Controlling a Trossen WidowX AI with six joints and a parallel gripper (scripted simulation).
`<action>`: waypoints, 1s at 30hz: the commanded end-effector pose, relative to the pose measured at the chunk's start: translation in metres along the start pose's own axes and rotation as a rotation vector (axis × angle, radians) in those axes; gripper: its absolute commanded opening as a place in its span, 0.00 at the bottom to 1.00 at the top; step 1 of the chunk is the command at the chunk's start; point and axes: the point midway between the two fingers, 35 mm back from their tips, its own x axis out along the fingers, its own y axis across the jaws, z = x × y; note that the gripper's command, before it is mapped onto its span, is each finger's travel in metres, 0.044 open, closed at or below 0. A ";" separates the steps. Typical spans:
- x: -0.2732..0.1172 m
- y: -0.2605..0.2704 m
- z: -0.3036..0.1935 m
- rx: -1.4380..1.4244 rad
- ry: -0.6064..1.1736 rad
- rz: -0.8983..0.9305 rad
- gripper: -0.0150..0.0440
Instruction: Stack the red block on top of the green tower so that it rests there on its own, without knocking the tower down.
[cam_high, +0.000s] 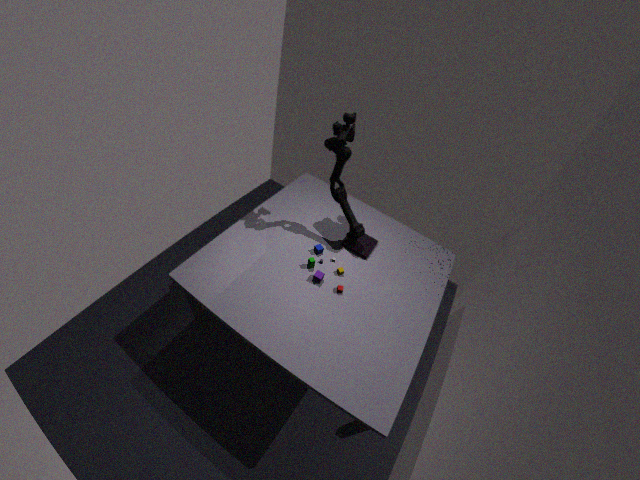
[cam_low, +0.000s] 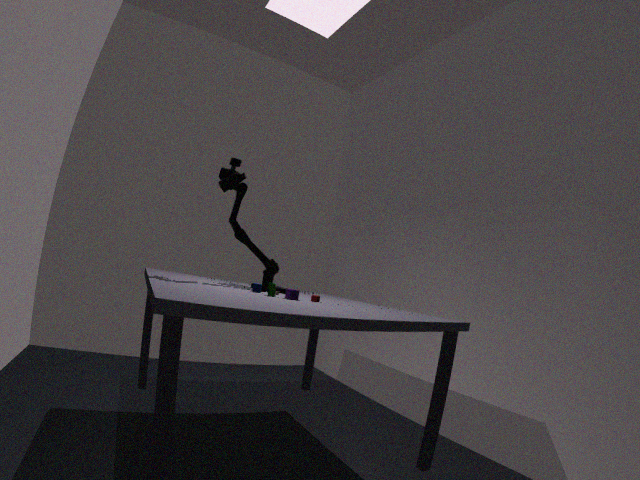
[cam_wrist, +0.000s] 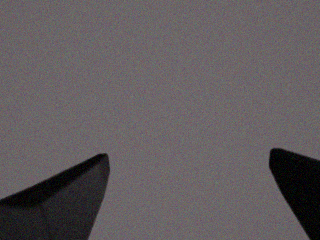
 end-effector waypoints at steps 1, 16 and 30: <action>0.000 -0.001 -0.002 0.002 0.002 -0.003 0.98; -0.037 -0.103 -0.204 0.248 0.281 -0.334 1.00; -0.179 -0.157 -0.398 0.510 0.683 -0.836 1.00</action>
